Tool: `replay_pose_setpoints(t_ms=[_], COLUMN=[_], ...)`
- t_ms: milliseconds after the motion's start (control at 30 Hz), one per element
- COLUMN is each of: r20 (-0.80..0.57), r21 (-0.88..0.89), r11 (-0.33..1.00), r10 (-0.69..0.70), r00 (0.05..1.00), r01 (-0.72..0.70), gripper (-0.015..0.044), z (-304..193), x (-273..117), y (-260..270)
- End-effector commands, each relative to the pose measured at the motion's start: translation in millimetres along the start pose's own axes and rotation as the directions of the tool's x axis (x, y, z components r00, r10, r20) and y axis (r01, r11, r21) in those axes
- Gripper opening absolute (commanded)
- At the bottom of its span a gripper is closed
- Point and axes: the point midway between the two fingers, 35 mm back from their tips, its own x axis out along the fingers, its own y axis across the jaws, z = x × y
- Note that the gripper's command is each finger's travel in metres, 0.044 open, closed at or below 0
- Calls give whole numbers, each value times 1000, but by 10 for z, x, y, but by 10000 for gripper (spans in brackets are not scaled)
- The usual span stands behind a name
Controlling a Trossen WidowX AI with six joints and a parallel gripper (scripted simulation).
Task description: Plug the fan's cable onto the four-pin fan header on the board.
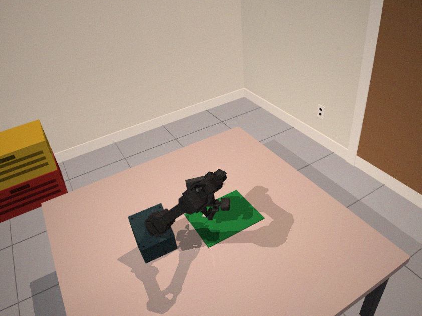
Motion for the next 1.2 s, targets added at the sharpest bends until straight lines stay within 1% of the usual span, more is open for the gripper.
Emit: replay_pose_setpoints(t_ms=[0, 267, 533, 867, 1167], r20=[3, 4, 5, 5, 4], r21=[129, 395, 632, 858, 974], r11=[992, 918, 775, 514, 226], r10=[5, 5, 6, 5, 5], r00=[1000, 1000, 1000, 1000, 1000], r01=[-5, -7, -7, -7, -5], gripper=[0, 0, 0, 0, 0], z=[66, 179, 291, 429, 550], x=[-2, -3, -3, 0, 6], y=[22, 63, 109, 176, 243])
